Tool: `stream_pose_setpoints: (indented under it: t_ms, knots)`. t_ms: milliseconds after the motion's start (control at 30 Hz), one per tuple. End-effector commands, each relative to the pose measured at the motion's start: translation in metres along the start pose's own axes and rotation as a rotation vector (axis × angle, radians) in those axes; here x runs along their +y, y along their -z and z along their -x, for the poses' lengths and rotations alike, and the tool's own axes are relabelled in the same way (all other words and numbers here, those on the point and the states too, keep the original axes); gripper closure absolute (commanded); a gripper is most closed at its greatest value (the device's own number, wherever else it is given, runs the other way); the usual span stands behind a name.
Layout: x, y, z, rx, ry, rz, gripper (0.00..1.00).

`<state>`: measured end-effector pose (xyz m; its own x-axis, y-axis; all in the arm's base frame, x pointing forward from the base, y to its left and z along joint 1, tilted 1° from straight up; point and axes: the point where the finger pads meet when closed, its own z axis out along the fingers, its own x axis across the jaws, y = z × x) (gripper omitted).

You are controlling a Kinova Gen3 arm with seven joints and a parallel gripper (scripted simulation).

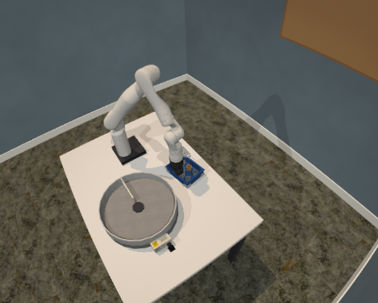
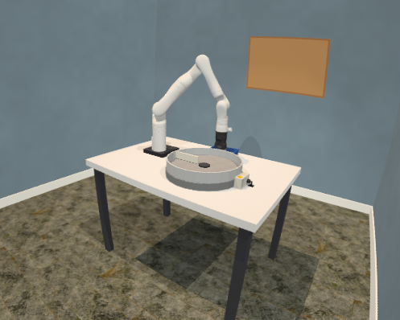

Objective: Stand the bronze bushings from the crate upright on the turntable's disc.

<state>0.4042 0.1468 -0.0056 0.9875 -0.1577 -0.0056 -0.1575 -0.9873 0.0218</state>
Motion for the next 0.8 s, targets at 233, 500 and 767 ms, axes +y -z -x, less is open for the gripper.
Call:
stream_pose_setpoints:
  t_ms: [233,500,767]
  knots:
    - [-0.0003,0.0007,-0.0005,0.001,0.000,-0.001,1.00]
    - [-0.0003,0.0010,-0.0005,0.001,0.000,-0.001,1.00]
    - [-0.0003,0.0074,-0.0005,0.001,0.000,-0.001,1.00]
